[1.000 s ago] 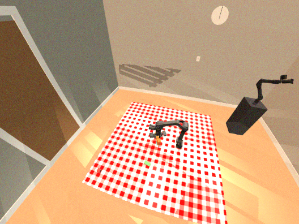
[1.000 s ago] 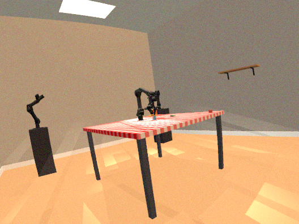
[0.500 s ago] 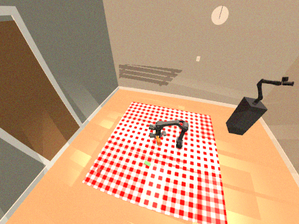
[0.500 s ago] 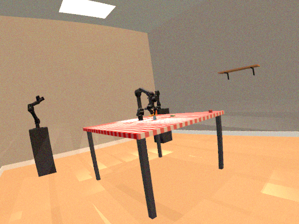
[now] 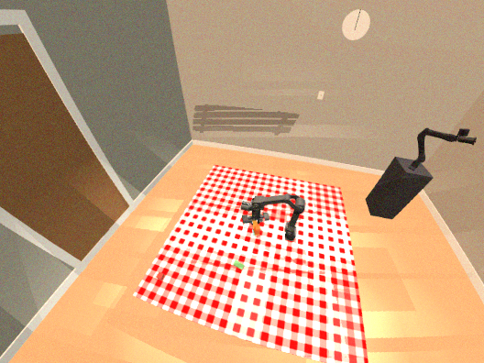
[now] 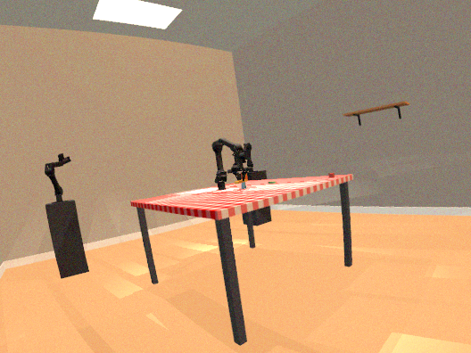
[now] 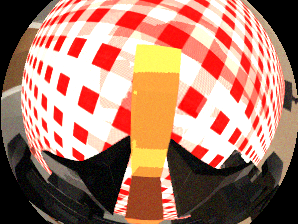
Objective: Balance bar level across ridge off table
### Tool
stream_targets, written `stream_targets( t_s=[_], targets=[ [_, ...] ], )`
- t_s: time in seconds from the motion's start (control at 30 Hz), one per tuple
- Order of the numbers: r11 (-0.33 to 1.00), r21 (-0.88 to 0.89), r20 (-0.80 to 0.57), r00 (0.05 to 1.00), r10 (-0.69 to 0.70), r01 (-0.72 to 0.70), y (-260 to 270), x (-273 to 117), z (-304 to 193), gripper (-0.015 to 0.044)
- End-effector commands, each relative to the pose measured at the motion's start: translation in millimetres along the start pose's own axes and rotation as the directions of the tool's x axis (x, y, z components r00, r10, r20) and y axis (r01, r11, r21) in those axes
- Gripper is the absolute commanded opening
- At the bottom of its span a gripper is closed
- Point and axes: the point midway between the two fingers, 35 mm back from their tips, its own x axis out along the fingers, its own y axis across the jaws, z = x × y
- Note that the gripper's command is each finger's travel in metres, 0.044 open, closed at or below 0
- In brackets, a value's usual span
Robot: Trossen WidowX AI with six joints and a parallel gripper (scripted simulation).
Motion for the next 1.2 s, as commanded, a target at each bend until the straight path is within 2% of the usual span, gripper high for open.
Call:
stream_targets(
  t_s=[0.0,0.67,0.87,1.17],
  targets=[
    [1.000,0.000,0.000,1.000,0.000,0.000,0.0,0.0,0.0,0.0000],
    [1.000,0.000,0.000,1.000,0.000,0.000,0.0,0.0,0.0,0.0000],
    [1.000,0.000,0.000,1.000,0.000,0.000,0.0,0.0,0.0,0.0157],
    [1.000,0.000,0.000,1.000,0.000,0.000,0.0,0.0,0.0,0.0167]
  ],
)
